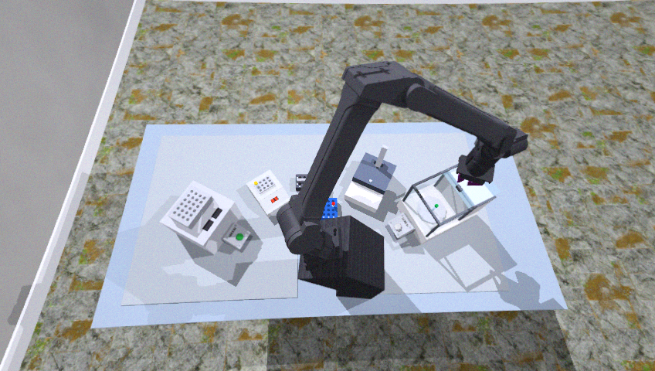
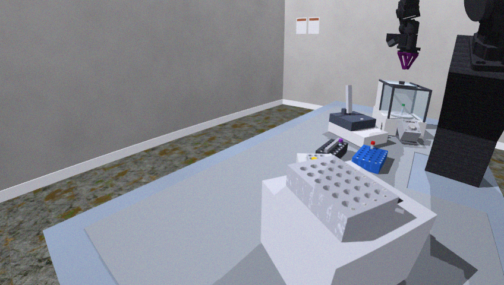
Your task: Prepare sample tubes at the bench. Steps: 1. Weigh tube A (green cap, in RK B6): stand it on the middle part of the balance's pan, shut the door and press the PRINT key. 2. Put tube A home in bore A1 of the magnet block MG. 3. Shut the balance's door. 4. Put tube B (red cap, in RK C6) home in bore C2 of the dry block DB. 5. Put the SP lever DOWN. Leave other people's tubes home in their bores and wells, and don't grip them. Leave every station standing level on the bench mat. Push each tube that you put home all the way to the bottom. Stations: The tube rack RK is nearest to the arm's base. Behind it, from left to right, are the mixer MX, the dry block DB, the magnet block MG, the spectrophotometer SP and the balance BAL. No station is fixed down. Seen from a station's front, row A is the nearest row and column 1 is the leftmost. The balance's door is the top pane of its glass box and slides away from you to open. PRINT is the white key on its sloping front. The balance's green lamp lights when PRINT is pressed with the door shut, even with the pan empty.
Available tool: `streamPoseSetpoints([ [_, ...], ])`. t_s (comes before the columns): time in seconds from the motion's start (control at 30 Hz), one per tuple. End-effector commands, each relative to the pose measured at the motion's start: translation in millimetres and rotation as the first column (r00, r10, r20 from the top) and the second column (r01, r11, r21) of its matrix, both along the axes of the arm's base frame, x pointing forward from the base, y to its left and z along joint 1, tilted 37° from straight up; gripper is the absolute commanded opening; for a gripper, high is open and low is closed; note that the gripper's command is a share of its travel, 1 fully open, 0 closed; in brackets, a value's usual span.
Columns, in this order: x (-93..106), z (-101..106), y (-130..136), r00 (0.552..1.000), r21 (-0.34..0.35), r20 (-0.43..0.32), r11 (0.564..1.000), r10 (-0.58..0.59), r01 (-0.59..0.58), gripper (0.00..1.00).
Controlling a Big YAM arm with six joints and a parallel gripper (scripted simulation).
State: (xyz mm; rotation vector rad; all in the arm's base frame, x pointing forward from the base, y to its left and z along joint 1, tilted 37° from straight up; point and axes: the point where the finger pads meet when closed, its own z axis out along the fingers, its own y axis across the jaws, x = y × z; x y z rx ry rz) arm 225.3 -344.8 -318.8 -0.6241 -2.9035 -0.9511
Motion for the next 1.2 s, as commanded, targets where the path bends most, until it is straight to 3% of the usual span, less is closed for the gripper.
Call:
streamPoseSetpoints([
  [0.0, 10.6, -5.5, -8.4, 0.979, -0.022, 0.111, 0.986, 0.17, -0.168, 0.3],
  [0.23, 14.6, -9.3, -12.9, 0.913, -0.071, 0.224, 0.94, 0.341, -0.334, 0.3],
  [0.3, 14.6, -9.3, -12.9, 0.913, -0.071, 0.224, 0.94, 0.341, -0.334, 0.3],
  [0.73, 20.5, -16.9, -23.3, 0.673, -0.213, 0.397, 0.776, 0.624, -0.594, 0.3],
  [1.17, 15.1, -17.8, -11.3, 0.677, -0.192, 0.403, 0.78, 0.616, -0.596, 0.3],
])
